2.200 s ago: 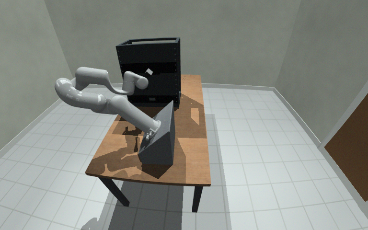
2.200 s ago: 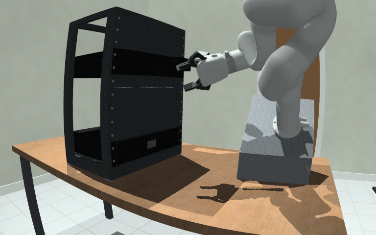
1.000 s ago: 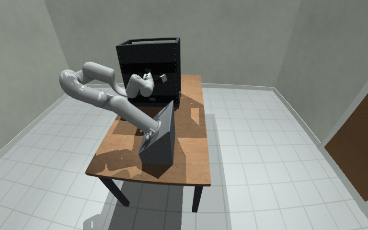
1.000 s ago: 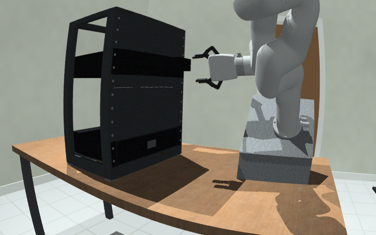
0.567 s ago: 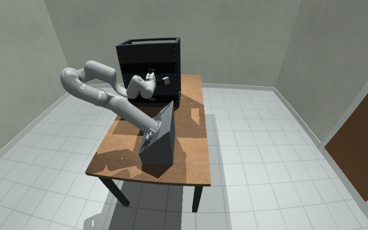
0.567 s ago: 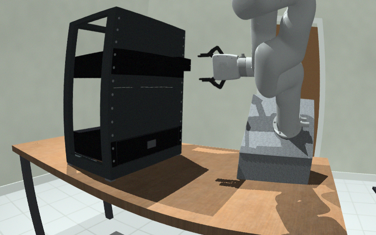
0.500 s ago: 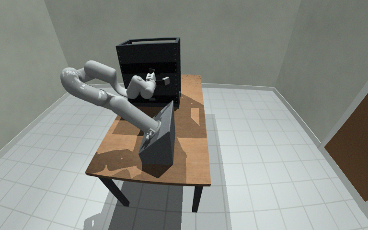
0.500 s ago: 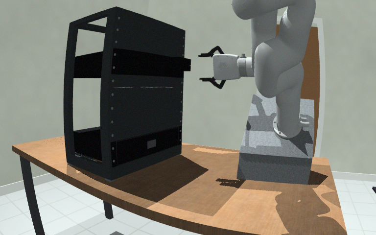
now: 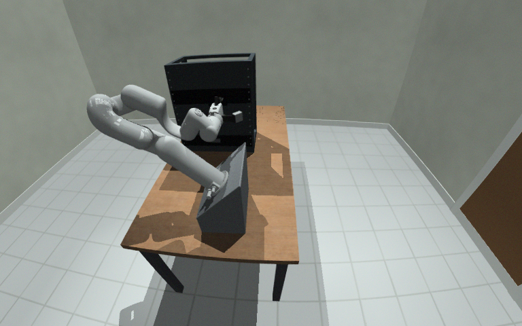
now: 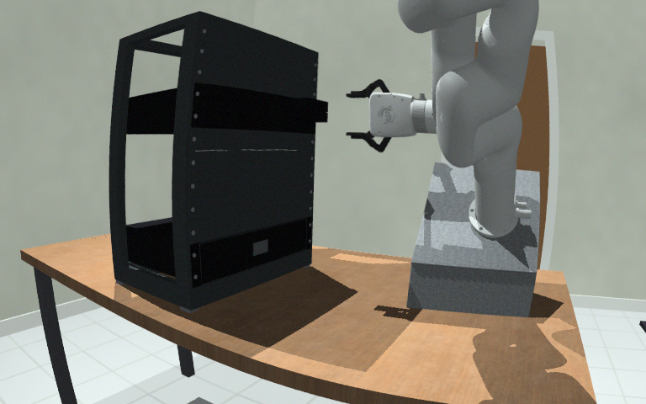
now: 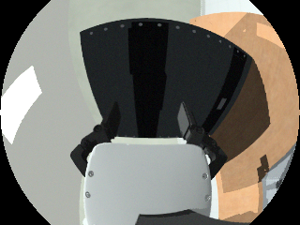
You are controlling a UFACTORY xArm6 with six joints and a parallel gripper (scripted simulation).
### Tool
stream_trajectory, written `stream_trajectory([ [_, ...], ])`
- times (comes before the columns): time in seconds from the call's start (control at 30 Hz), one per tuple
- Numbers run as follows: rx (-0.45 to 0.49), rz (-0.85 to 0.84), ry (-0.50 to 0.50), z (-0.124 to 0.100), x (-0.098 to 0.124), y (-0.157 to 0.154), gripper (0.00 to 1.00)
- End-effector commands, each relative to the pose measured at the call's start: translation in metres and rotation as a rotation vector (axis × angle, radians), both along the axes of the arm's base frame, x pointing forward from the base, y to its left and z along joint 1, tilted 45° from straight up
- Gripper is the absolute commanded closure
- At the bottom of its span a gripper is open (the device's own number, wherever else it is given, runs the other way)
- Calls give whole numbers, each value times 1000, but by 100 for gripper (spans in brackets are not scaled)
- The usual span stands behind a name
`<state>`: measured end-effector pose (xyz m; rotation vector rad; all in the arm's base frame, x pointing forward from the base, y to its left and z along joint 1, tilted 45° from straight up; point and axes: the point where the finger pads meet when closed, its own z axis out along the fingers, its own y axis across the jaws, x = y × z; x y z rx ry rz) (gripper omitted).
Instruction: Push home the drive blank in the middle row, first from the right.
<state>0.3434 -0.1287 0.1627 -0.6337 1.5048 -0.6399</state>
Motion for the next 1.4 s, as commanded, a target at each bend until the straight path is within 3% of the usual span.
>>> stream_trajectory([
  [0.0,11,-12,0,-1,-1,-3,0],
  [1.07,22,-21,2,-1,-1,-5,0],
  [1.37,21,-21,3,11,24,6,0],
])
